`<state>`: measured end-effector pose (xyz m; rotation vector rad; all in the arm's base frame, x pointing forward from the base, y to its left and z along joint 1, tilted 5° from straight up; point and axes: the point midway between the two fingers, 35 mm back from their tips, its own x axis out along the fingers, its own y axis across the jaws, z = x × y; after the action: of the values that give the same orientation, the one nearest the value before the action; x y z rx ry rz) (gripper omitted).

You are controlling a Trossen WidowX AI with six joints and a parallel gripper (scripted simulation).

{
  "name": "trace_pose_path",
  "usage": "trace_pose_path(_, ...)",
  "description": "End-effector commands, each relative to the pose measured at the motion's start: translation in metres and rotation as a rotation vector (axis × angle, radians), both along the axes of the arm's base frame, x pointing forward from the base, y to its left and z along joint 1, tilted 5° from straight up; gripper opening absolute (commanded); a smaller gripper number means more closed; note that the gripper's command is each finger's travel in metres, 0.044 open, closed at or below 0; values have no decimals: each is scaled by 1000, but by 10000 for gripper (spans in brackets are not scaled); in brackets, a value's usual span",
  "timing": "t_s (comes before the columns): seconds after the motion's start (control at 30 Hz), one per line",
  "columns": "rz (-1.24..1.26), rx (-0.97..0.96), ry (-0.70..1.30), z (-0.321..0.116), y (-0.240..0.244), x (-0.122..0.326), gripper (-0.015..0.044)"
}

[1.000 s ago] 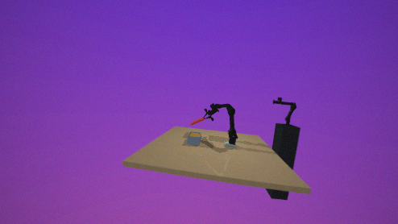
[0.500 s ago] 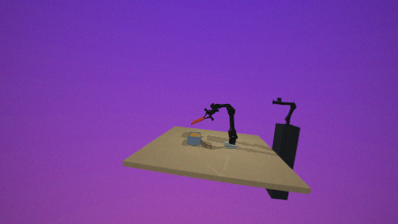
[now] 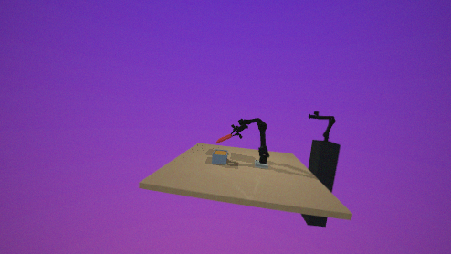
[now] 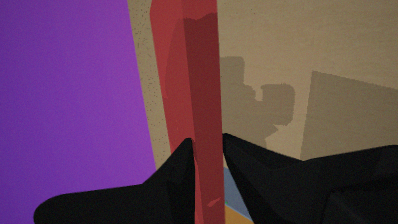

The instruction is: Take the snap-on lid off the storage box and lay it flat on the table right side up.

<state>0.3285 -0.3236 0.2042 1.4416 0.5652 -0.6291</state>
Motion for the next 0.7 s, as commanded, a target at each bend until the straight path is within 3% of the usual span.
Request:
trace_pose_path(0.0, 9, -7, -11, 0, 1, 0, 0)
trace_pose_path(0.67, 9, -7, -11, -16, 0, 0, 0)
